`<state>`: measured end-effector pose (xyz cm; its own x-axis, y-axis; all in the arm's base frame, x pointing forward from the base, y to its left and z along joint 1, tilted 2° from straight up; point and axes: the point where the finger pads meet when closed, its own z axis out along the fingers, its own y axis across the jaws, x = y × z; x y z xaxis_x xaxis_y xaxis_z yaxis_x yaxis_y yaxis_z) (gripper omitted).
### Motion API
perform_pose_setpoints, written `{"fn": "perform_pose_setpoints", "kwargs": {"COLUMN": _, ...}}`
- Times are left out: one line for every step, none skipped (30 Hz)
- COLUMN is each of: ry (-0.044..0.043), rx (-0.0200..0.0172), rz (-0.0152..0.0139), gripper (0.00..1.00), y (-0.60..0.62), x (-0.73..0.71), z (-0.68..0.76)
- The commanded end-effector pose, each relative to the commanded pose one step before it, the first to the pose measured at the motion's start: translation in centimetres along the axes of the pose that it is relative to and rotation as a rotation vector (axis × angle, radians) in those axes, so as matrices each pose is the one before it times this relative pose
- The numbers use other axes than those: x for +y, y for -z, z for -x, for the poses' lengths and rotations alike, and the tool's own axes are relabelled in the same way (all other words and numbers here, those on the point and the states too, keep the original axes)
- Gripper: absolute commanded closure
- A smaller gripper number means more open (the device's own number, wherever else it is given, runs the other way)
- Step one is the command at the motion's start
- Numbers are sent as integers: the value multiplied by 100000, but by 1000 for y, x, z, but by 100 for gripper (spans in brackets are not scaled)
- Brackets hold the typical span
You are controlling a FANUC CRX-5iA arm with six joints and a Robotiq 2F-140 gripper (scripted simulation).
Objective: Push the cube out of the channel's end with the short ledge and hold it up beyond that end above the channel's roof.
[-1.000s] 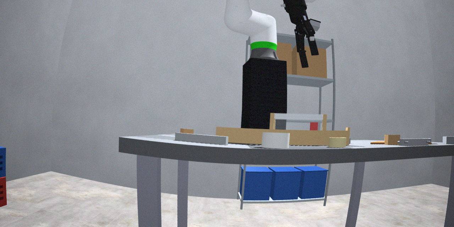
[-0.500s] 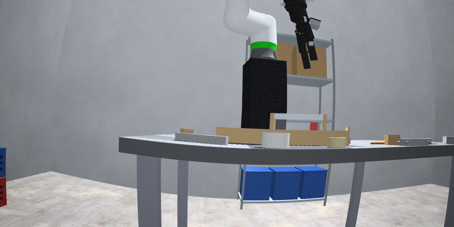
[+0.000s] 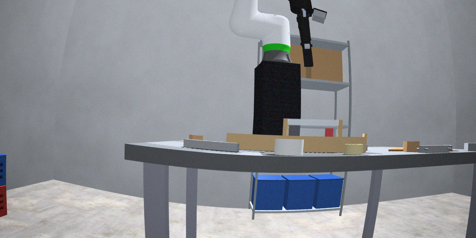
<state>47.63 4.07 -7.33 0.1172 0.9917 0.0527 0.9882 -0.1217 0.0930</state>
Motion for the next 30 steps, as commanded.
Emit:
{"fn": "perform_pose_setpoints", "kwargs": {"ry": -4446, "rx": -2777, "rz": -2609, "gripper": 90, "y": -2524, "x": 4900, "z": 4343}}
{"fn": "perform_pose_setpoints", "kwargs": {"ry": 0, "rx": 0, "rz": 0, "gripper": 90, "y": -412, "x": 844, "z": 685}}
{"fn": "perform_pose_setpoints", "kwargs": {"ry": 0, "rx": 0, "rz": 0, "gripper": 90, "y": -428, "x": 840, "z": 676}}
{"fn": "perform_pose_setpoints", "kwargs": {"ry": 0, "rx": 0, "rz": 0, "gripper": 90, "y": -325, "x": 616, "z": 484}}
{"fn": "perform_pose_setpoints", "kwargs": {"ry": -2046, "rx": -1315, "rz": -740, "gripper": 90, "y": -544, "x": 528, "z": 1505}}
{"fn": "perform_pose_setpoints", "kwargs": {"ry": 0, "rx": 0, "rz": 0, "gripper": 90, "y": -456, "x": 794, "z": 717}}
{"fn": "perform_pose_setpoints", "kwargs": {"ry": -1919, "rx": -1163, "rz": -780, "gripper": 90, "y": -455, "x": 309, "z": 1190}}
{"fn": "perform_pose_setpoints", "kwargs": {"ry": 0, "rx": 0, "rz": 0, "gripper": 90, "y": -476, "x": 741, "z": 776}}
{"fn": "perform_pose_setpoints", "kwargs": {"ry": 0, "rx": 0, "rz": 0, "gripper": 90, "y": -496, "x": 744, "z": 793}}
{"fn": "perform_pose_setpoints", "kwargs": {"ry": -1745, "rx": -995, "rz": -779, "gripper": 90, "y": -506, "x": 270, "z": 1223}}
{"fn": "perform_pose_setpoints", "kwargs": {"ry": 0, "rx": 0, "rz": 0, "gripper": 90, "y": 0, "x": 0, "z": 0}}
{"fn": "perform_pose_setpoints", "kwargs": {"ry": 0, "rx": 0, "rz": 0, "gripper": 90, "y": 0, "x": 0, "z": 0}}
{"fn": "perform_pose_setpoints", "kwargs": {"ry": -1531, "rx": -822, "rz": -735, "gripper": 90, "y": -1555, "x": 1606, "z": 2853}}
{"fn": "perform_pose_setpoints", "kwargs": {"ry": 0, "rx": 0, "rz": 0, "gripper": 90, "y": -461, "x": 554, "z": 739}}
{"fn": "perform_pose_setpoints", "kwargs": {"ry": 0, "rx": 0, "rz": 0, "gripper": 90, "y": -439, "x": 531, "z": 677}}
{"fn": "perform_pose_setpoints", "kwargs": {"ry": -1287, "rx": -654, "rz": -654, "gripper": 90, "y": -523, "x": 171, "z": 1140}}
{"fn": "perform_pose_setpoints", "kwargs": {"ry": 0, "rx": 0, "rz": 0, "gripper": 90, "y": -569, "x": 639, "z": 879}}
{"fn": "perform_pose_setpoints", "kwargs": {"ry": -1025, "rx": -495, "rz": -544, "gripper": 90, "y": -583, "x": 269, "z": 1147}}
{"fn": "perform_pose_setpoints", "kwargs": {"ry": -760, "rx": -352, "rz": -416, "gripper": 90, "y": -590, "x": 340, "z": 1077}}
{"fn": "perform_pose_setpoints", "kwargs": {"ry": 0, "rx": 0, "rz": 0, "gripper": 90, "y": -597, "x": 569, "z": 922}}
{"fn": "perform_pose_setpoints", "kwargs": {"ry": -507, "rx": -228, "rz": -283, "gripper": 90, "y": -605, "x": 370, "z": 1044}}
{"fn": "perform_pose_setpoints", "kwargs": {"ry": -284, "rx": -125, "rz": -161, "gripper": 90, "y": -566, "x": 394, "z": 922}}
{"fn": "perform_pose_setpoints", "kwargs": {"ry": -114, "rx": -50, "rz": -65, "gripper": 90, "y": -117, "x": 56, "z": 204}}
{"fn": "perform_pose_setpoints", "kwargs": {"ry": -17, "rx": -8, "rz": -10, "gripper": 90, "y": -18, "x": 9, "z": 31}}
{"fn": "perform_pose_setpoints", "kwargs": {"ry": 0, "rx": 0, "rz": 0, "gripper": 90, "y": 0, "x": 0, "z": 0}}
{"fn": "perform_pose_setpoints", "kwargs": {"ry": 0, "rx": 0, "rz": 0, "gripper": 90, "y": 0, "x": 0, "z": 0}}
{"fn": "perform_pose_setpoints", "kwargs": {"ry": 0, "rx": 0, "rz": 0, "gripper": 90, "y": 0, "x": 0, "z": 0}}
{"fn": "perform_pose_setpoints", "kwargs": {"ry": 0, "rx": 0, "rz": 0, "gripper": 90, "y": 0, "x": 0, "z": 0}}
{"fn": "perform_pose_setpoints", "kwargs": {"ry": 0, "rx": 0, "rz": 0, "gripper": 90, "y": 0, "x": 0, "z": 0}}
{"fn": "perform_pose_setpoints", "kwargs": {"ry": 0, "rx": 0, "rz": 0, "gripper": 90, "y": 0, "x": 0, "z": 0}}
